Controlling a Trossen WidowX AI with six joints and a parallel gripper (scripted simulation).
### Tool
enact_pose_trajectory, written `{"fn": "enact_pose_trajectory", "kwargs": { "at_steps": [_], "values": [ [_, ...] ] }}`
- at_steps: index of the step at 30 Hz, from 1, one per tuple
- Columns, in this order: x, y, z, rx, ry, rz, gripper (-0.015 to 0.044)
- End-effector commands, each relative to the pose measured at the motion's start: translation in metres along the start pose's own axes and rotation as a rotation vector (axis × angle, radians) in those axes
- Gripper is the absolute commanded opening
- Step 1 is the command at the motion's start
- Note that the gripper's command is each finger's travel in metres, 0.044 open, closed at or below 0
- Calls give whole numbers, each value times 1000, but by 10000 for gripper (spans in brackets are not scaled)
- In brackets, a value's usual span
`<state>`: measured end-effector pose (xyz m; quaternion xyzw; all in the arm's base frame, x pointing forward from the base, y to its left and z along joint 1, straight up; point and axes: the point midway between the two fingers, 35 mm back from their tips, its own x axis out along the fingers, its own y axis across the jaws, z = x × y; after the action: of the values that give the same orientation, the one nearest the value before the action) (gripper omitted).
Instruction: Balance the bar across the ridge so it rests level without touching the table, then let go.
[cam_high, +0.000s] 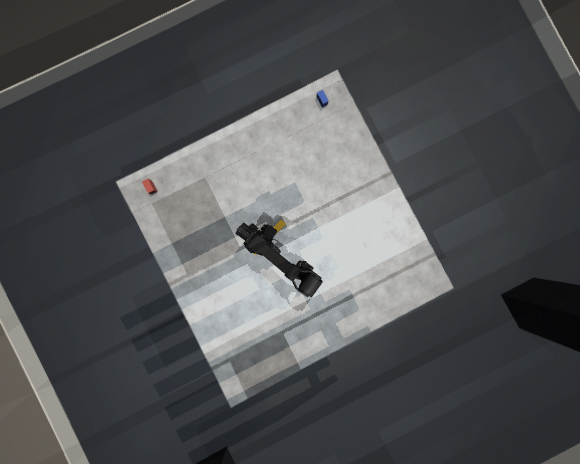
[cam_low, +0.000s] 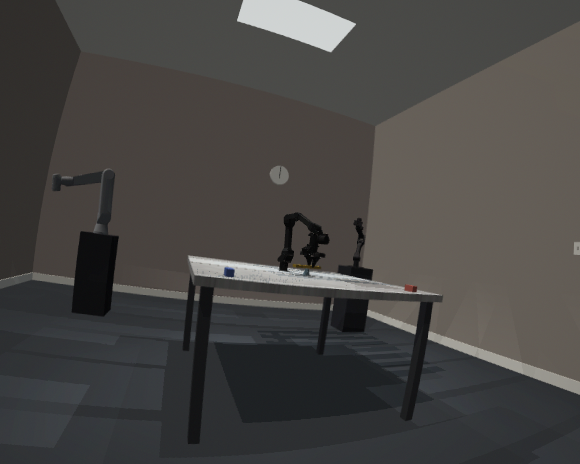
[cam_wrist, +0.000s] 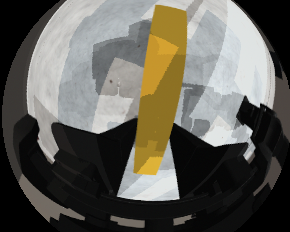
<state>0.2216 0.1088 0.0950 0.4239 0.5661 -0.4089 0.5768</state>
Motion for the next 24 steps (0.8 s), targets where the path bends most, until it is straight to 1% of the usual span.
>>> {"fn": "enact_pose_trajectory", "kwargs": {
  "at_steps": [1, 23, 24],
  "values": [
    [0, 0, 0, 0, 0, 0, 169],
    [0, 0, 0, 0, 0, 0, 173],
    [0, 0, 0, 0, 0, 0, 185]
  ]
}}
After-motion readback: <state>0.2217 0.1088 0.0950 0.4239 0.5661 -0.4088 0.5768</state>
